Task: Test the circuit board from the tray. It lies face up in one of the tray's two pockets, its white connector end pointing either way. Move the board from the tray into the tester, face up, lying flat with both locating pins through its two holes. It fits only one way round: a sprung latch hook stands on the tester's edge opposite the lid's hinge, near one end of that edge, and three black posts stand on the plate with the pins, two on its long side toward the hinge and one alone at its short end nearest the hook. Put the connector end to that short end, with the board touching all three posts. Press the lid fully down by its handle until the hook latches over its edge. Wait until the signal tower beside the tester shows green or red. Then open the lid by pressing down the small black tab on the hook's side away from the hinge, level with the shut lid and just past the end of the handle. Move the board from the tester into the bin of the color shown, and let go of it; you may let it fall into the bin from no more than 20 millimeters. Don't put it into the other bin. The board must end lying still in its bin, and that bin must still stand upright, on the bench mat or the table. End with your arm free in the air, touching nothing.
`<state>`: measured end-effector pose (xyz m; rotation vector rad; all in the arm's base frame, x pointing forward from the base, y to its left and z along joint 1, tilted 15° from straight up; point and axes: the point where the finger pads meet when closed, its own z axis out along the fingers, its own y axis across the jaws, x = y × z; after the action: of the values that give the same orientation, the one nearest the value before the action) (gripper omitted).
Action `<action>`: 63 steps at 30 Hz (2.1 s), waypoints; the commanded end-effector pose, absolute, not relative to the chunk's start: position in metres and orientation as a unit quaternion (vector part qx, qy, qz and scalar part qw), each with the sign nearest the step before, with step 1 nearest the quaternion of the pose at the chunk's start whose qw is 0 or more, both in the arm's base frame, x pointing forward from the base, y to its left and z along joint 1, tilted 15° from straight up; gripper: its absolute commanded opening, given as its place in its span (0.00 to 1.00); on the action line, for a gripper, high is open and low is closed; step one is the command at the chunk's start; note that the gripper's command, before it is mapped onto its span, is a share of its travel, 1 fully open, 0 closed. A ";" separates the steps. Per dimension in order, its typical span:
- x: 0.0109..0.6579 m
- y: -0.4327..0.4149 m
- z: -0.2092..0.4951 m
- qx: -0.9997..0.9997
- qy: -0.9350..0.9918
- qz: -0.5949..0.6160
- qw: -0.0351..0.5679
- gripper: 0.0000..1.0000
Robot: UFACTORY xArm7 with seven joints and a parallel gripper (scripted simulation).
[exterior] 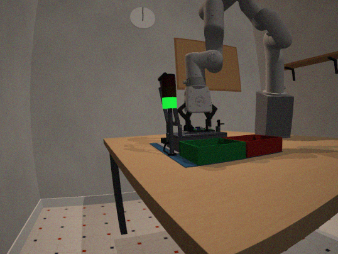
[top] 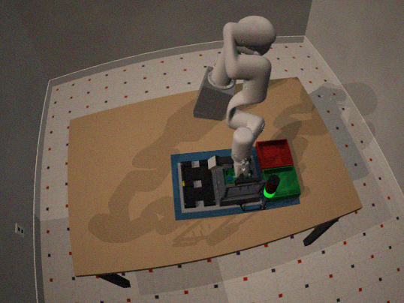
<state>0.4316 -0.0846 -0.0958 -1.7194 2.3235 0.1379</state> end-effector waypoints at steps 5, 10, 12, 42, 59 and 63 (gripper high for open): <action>0.433 -0.086 -0.095 -0.589 0.797 0.046 0.124 0.81; 0.433 -0.086 -0.095 -0.589 0.797 0.046 0.124 0.79; 0.433 -0.086 -0.095 -0.589 0.797 0.046 0.124 0.79; 0.433 -0.086 -0.095 -0.589 0.797 0.046 0.124 0.79; 0.432 -0.086 -0.091 -0.589 0.797 0.046 0.124 0.79; 0.432 -0.086 -0.091 -0.589 0.797 0.046 0.124 0.79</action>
<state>0.4309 -0.0854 -0.0921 -1.7194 2.3235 0.1381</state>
